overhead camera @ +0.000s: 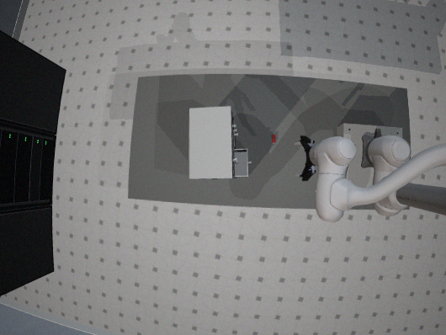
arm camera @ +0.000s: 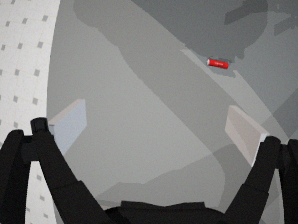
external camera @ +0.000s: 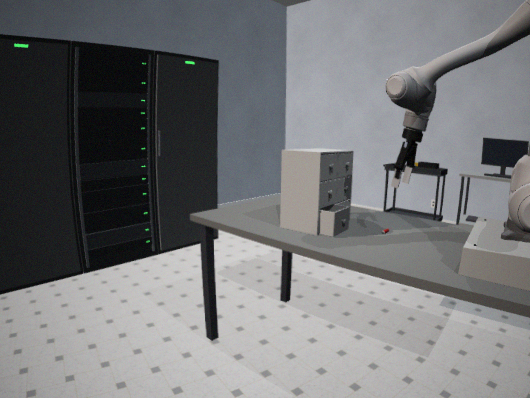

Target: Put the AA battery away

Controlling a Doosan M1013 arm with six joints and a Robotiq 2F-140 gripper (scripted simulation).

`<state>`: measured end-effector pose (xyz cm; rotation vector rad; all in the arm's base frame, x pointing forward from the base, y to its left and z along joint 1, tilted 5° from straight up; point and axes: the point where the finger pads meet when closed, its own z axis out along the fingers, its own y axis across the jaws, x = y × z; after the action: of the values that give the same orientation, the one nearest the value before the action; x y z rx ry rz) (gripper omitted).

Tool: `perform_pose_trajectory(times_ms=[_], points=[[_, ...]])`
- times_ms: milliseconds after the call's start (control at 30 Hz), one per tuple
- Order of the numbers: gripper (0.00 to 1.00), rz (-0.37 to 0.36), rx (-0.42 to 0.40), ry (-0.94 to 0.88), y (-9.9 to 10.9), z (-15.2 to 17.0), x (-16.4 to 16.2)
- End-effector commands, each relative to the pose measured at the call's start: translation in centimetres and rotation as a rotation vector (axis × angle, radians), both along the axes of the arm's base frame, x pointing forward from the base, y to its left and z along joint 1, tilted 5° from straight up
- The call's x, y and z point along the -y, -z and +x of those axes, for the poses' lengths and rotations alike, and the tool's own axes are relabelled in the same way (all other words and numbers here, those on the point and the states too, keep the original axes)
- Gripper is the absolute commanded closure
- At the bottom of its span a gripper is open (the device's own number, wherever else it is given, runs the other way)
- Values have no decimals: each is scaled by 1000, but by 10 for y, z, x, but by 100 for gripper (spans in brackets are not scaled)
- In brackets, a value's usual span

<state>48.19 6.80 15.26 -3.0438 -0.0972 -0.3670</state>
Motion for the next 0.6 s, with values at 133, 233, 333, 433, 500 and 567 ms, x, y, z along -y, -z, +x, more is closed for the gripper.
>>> perform_pose_trajectory(times_ms=[133,233,333,433,500,567], points=[[0,22,287,18,22,25,-4],[0,32,392,24,30,34,-5],[0,34,436,28,33,38,-6],[0,38,443,26,34,38,-7],[0,43,458,25,34,40,-9],[0,43,471,27,35,41,-8]])
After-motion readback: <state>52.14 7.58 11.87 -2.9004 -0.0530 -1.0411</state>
